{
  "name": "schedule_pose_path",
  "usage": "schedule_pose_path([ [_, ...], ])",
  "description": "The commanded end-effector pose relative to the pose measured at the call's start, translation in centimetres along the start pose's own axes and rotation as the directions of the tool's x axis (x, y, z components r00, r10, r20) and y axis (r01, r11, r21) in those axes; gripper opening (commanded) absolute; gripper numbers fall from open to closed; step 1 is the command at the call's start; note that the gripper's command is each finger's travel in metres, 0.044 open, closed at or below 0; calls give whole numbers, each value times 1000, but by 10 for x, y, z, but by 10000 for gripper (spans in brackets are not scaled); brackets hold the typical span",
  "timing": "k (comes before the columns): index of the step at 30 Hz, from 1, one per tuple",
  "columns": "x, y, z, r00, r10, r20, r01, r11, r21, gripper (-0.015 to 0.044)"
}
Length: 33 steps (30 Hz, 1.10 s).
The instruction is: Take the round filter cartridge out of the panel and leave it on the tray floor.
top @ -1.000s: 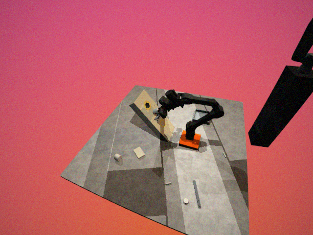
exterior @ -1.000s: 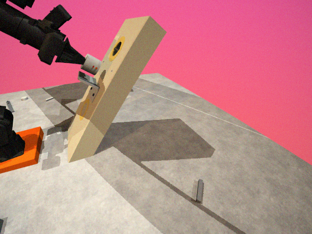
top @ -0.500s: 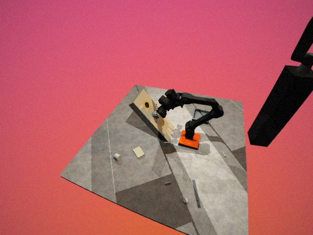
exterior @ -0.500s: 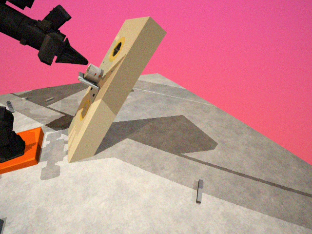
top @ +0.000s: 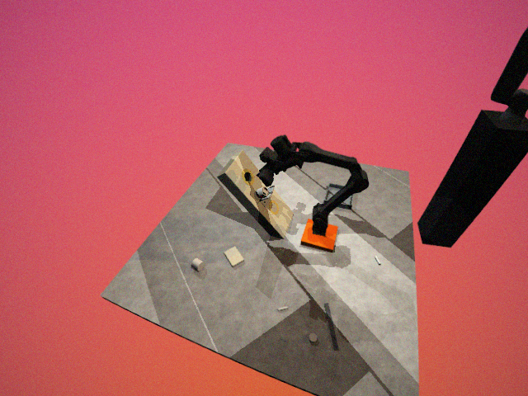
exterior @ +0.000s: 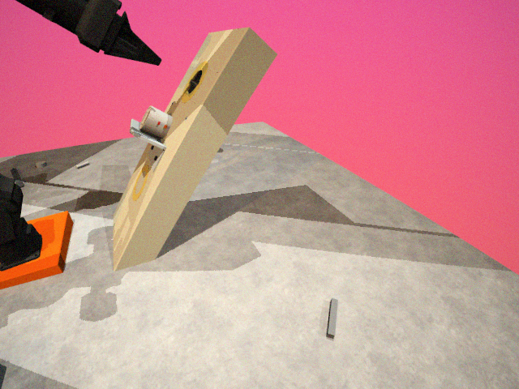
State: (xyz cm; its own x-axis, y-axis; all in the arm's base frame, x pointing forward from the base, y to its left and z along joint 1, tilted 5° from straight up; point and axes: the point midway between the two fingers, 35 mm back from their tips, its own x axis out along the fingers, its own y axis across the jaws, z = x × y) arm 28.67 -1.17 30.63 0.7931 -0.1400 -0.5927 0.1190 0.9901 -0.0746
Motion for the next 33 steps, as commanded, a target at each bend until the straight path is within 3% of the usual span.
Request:
schedule_pose_path([
  [1, -11, 0, 22, 1000, 2, 2, -2, 1000, -3, 214],
  [9, -43, 0, 57, 1000, 1, 10, -1, 1000, 2, 424],
  [11, -38, 1, 48, 1000, 4, -25, -4, 1000, 2, 372],
  [14, -19, 7, 8, 983, 9, -183, -9, 1000, 3, 305],
  [19, -2, 13, -55, 910, 6, -415, -4, 1000, 5, 305],
  [33, 10, 13, -62, 906, 5, -423, -3, 1000, 5, 305],
])
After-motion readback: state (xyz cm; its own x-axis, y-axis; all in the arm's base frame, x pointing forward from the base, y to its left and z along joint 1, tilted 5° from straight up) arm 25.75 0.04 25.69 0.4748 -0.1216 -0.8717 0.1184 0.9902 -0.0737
